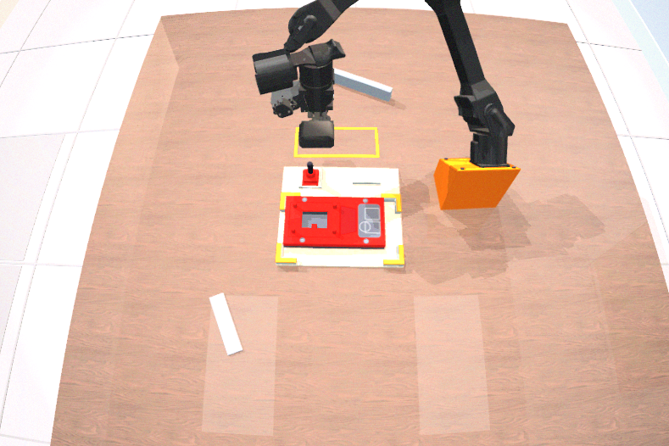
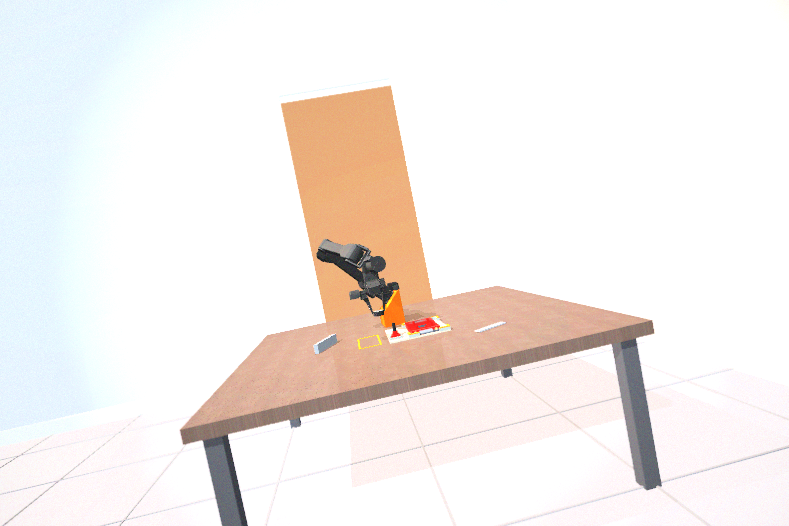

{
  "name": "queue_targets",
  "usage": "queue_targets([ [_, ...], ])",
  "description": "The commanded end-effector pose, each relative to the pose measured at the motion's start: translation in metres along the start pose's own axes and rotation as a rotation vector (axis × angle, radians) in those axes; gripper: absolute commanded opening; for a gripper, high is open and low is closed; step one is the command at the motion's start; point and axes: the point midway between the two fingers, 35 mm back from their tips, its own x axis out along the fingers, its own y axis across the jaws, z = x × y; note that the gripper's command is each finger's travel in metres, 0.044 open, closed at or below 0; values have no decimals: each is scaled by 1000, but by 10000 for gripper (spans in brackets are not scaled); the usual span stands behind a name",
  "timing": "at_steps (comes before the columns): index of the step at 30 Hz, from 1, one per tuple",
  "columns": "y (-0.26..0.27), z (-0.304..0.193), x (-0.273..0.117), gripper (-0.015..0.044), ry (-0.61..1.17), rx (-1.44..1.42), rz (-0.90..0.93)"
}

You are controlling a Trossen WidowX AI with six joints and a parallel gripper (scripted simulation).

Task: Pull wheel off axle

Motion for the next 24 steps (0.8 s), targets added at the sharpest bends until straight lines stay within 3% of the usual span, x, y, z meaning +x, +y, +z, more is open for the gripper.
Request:
queue_targets([
  [1, -12, -6, -1, 0, 0, -6, -5],
  [24, -56, -36, 1, 0, 1, -4, -7],
])
